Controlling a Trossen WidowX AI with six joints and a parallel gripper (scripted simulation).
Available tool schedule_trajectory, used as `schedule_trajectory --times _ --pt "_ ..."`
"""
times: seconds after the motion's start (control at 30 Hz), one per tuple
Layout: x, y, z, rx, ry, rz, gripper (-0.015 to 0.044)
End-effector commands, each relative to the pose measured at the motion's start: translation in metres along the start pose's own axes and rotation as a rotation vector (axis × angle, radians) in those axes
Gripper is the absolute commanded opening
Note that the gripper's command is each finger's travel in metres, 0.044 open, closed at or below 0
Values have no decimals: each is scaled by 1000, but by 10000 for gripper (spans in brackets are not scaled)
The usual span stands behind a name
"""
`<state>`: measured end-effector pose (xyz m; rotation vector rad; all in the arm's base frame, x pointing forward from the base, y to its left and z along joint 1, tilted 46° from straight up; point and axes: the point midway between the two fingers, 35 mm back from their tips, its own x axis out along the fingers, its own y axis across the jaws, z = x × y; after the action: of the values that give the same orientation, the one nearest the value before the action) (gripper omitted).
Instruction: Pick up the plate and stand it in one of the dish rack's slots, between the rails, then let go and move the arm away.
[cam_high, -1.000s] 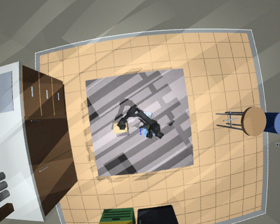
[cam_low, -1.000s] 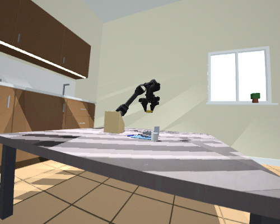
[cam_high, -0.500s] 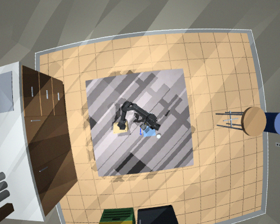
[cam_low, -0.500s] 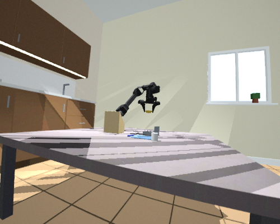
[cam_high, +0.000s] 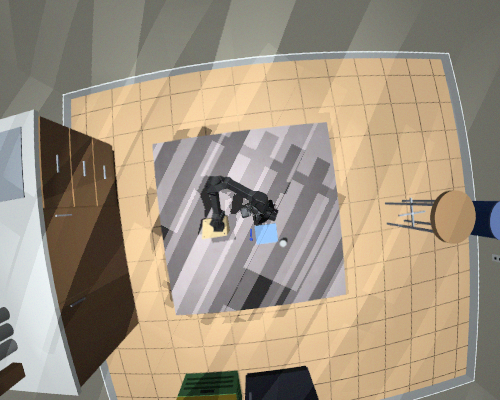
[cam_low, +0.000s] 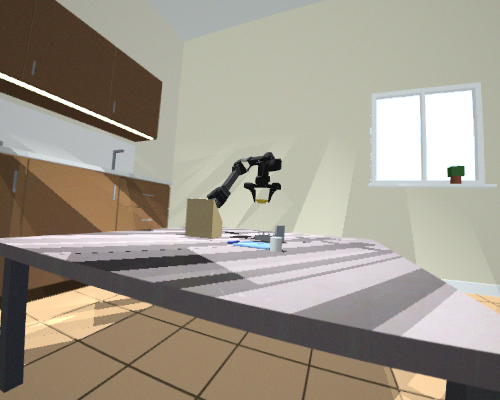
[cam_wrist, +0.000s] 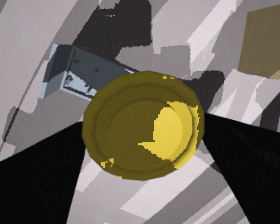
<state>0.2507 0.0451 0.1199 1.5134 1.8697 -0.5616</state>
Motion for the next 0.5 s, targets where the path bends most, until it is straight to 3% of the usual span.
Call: schedule_trajectory --times 0.0,0.3,0.47 --pt "4 -13 -18 161 16 -6 0" --pt "10 -37 -49 455 32 -10 0" --pt "10 -39 -51 477 33 -11 0"
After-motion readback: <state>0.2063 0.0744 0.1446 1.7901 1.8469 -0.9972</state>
